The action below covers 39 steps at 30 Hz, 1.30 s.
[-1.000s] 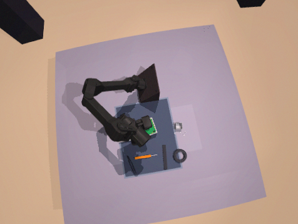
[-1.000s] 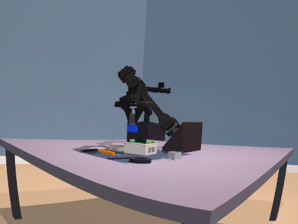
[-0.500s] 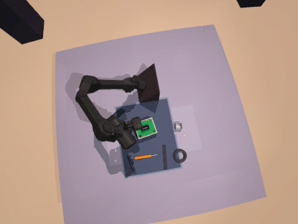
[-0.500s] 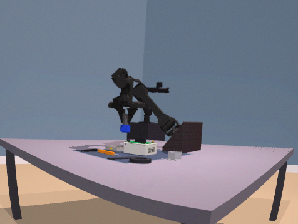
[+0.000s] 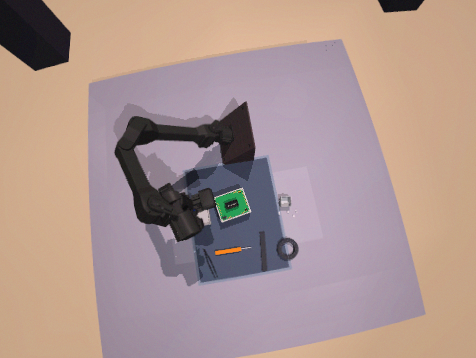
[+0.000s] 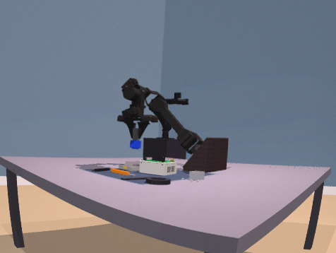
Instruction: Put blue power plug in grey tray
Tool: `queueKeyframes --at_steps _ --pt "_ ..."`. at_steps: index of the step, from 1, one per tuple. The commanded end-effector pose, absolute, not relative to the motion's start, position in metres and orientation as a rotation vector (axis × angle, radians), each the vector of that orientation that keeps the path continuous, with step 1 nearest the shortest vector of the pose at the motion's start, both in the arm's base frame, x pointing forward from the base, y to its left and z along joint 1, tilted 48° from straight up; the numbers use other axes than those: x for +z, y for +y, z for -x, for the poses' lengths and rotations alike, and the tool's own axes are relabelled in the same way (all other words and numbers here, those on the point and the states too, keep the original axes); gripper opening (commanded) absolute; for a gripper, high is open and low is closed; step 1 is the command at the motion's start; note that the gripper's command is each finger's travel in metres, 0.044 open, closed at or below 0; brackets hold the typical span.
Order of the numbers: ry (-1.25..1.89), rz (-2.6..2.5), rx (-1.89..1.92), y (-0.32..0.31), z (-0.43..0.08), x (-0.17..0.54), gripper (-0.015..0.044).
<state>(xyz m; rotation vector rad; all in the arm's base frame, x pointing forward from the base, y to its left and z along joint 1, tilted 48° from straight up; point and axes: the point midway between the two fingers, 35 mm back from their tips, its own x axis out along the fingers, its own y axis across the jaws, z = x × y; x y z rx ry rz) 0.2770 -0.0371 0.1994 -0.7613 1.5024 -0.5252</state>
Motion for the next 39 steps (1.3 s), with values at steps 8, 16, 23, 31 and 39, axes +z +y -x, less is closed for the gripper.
queueKeyframes --at_steps 8,16,23,31,39 --pt "1.522 0.766 -0.54 -0.054 -0.278 0.189 0.0" --pt "1.537 0.765 -0.552 -0.064 -0.278 0.179 0.0" --pt "1.537 0.765 -0.551 -0.066 -0.278 0.178 0.0" --pt "1.537 0.764 -0.55 -0.075 -0.279 0.169 0.0" --pt "1.536 0.763 -0.55 -0.085 -0.279 0.16 0.0"
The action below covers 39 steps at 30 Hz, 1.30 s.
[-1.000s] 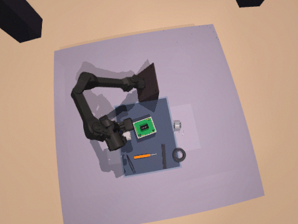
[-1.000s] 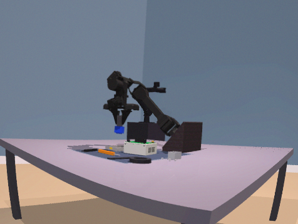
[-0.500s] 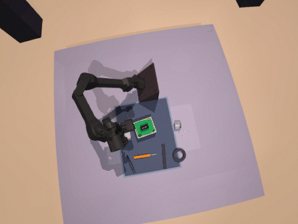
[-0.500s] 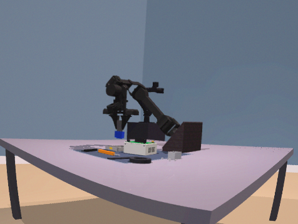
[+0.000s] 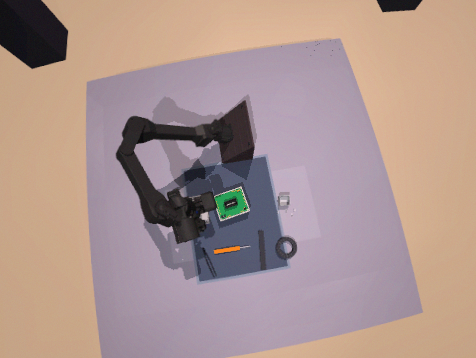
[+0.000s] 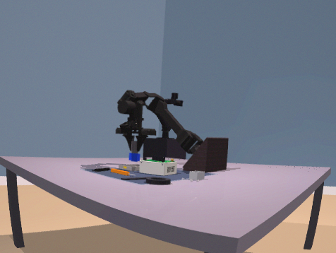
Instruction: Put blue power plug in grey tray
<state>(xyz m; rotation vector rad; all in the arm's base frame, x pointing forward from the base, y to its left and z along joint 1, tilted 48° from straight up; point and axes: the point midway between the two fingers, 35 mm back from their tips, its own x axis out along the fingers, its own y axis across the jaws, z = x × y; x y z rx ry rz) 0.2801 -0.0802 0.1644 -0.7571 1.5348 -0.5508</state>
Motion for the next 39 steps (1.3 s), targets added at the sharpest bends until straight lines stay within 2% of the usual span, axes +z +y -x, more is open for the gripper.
queueKeyframes --at_steps 1,39 --pt "1.536 0.763 -0.55 -0.086 -0.279 0.159 0.0" --pt "1.535 0.767 -0.555 -0.111 -0.277 0.138 0.0"
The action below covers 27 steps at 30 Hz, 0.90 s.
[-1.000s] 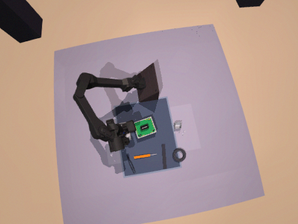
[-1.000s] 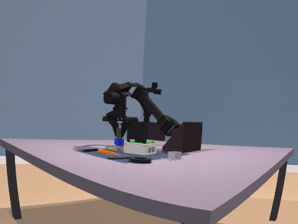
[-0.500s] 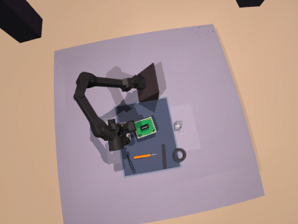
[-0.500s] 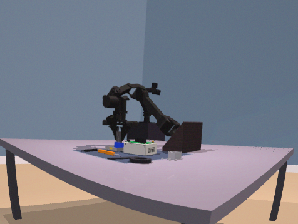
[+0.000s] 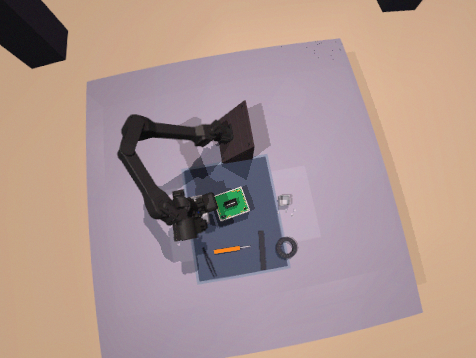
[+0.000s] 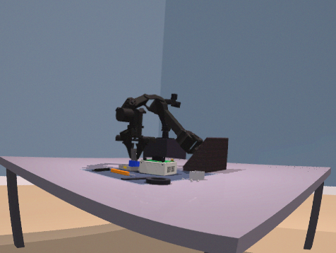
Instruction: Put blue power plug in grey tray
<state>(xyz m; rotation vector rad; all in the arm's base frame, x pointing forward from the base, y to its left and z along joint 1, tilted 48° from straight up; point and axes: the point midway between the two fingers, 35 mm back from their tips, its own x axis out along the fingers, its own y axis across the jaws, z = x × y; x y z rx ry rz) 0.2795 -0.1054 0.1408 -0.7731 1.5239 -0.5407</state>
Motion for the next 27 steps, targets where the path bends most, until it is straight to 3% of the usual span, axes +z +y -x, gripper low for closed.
queueKeyframes --at_steps 1,11,27 --pt "1.535 0.767 -0.555 -0.1114 -0.2771 0.138 0.0" --pt "1.524 0.773 -0.541 -0.1054 -0.2796 0.1408 0.0" --pt "1.524 0.773 -0.541 -0.1054 -0.2796 0.1408 0.042"
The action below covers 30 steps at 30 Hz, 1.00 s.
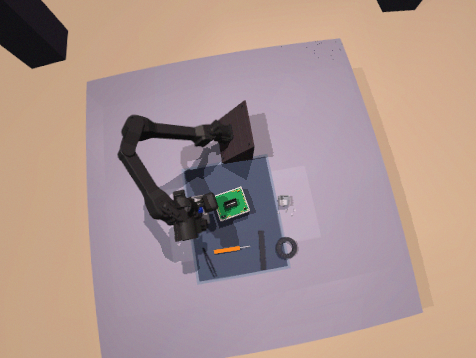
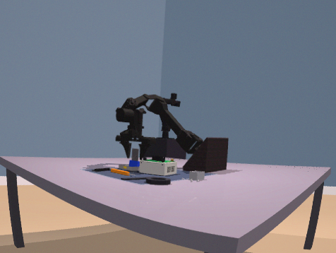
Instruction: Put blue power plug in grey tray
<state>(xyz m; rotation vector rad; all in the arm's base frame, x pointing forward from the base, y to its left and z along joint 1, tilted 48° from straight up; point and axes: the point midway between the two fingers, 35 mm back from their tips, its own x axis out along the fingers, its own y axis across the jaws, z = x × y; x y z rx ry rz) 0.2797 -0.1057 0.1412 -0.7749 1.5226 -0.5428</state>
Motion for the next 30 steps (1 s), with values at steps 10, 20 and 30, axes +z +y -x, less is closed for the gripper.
queueKeyframes --at_steps 10,20,30 --pt "1.524 0.773 -0.541 -0.105 -0.28 0.141 0.044" --pt "1.524 0.774 -0.539 -0.104 -0.28 0.142 0.044" --pt "1.528 0.808 -0.512 -0.042 -0.277 0.199 0.044"
